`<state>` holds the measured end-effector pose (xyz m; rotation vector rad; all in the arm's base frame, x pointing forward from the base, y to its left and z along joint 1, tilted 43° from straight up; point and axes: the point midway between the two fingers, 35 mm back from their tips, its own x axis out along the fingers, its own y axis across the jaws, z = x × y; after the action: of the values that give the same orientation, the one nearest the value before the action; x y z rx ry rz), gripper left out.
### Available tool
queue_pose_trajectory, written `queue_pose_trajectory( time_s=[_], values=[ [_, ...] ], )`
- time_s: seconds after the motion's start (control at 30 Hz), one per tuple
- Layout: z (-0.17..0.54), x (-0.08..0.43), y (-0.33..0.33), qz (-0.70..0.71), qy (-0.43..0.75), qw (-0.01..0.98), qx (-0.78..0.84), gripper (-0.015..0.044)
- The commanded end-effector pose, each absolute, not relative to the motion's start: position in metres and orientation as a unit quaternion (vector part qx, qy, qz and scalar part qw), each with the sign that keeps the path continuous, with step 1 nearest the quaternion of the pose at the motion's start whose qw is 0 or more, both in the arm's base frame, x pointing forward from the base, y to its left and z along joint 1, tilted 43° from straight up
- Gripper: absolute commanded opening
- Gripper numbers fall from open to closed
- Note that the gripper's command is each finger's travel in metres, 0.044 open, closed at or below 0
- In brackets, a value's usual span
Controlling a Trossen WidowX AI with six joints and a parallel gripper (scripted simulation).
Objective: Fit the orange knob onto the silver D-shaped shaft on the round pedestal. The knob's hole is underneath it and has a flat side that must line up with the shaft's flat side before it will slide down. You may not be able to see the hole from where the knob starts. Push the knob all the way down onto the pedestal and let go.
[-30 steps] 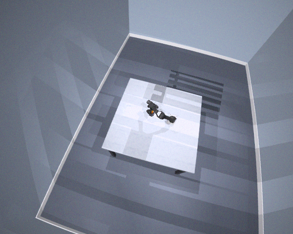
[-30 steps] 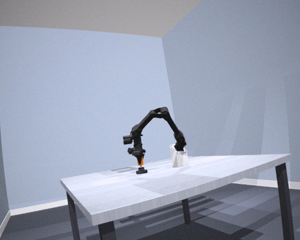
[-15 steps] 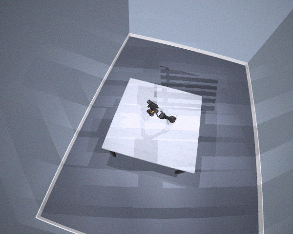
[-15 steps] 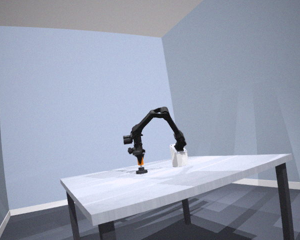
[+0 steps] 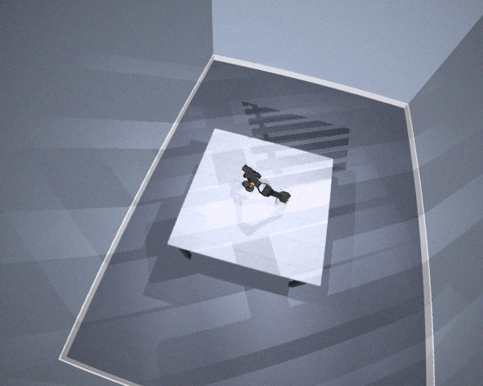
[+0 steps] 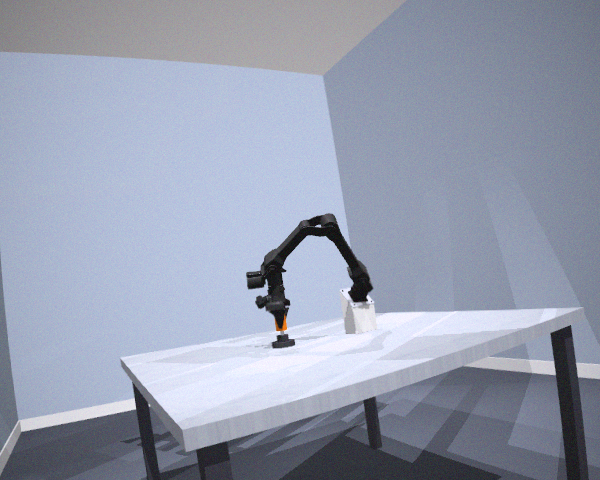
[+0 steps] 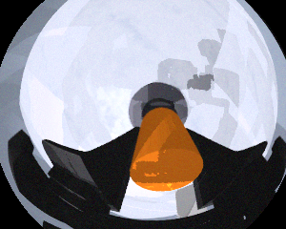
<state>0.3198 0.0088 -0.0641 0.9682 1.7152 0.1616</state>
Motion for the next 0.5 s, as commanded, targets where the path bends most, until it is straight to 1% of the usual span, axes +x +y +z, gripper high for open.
queue_pose_trajectory(
  time_s=[0.0,0.47],
  values=[
    [-0.0644,0.3198,0.0089,0.071,0.724,0.552,0.407,0.0000],
    [-0.0650,0.3197,0.0094,0.049,0.726,0.539,0.424,0.0000]
  ],
)
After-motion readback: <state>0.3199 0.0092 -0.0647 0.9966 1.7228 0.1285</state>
